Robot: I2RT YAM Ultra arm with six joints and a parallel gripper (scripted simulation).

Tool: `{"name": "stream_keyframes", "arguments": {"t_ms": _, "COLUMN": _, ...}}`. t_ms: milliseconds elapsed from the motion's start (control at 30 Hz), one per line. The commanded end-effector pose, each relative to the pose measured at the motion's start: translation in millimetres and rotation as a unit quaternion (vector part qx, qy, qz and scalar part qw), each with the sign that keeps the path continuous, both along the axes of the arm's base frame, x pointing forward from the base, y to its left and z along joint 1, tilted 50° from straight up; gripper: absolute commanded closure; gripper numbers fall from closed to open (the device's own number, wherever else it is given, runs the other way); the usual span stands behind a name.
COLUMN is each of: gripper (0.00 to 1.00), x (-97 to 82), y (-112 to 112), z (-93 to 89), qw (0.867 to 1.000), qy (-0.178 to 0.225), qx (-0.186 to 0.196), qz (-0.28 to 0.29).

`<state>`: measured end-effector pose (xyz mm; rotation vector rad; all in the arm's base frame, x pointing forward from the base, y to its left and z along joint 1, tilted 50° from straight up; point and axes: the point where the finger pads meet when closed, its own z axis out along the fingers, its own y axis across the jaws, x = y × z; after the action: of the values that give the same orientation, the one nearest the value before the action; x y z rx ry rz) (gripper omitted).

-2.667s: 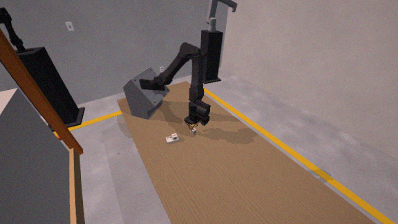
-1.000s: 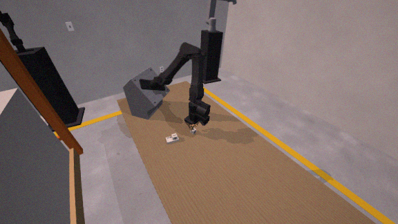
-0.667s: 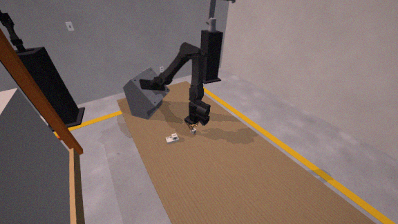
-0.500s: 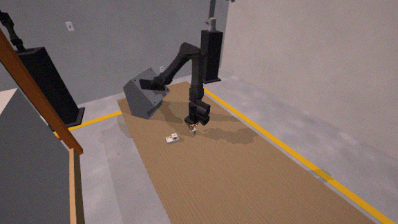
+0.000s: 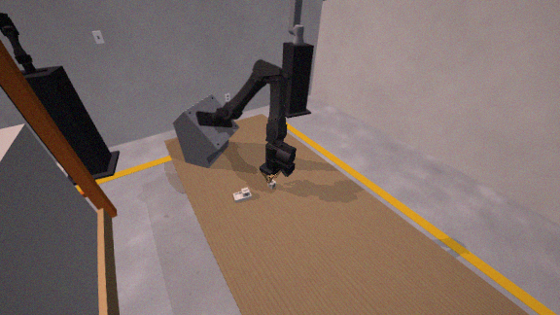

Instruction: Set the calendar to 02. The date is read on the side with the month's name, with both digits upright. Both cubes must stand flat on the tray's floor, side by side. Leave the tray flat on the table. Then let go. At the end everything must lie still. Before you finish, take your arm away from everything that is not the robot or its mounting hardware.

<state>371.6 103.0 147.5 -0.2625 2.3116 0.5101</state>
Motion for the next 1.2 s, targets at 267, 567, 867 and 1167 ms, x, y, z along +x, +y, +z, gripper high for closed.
{"name": "stream_keyframes", "arguments": {"t_ms": 267, "gripper": 0.55, "x": 6.1, "y": 3, "z": 0.0, "qw": 1.0, "qy": -0.006, "qx": 0.001, "qz": -0.001}}
{"name": "stream_keyframes", "arguments": {"t_ms": 567, "gripper": 0.55, "x": 15.4, "y": 9, "z": -9.4, "qw": 1.0, "qy": -0.006, "qx": 0.001, "qz": -0.001}}
{"name": "stream_keyframes", "arguments": {"t_ms": 867, "gripper": 0.55, "x": 18.9, "y": 11, "z": -13.0, "qw": 1.0, "qy": -0.006, "qx": 0.001, "qz": -0.001}}
{"name": "stream_keyframes", "arguments": {"t_ms": 1167, "gripper": 0.55, "x": 19.1, "y": 12, "z": -13.1, "qw": 1.0, "qy": -0.006, "qx": 0.001, "qz": -0.001}}
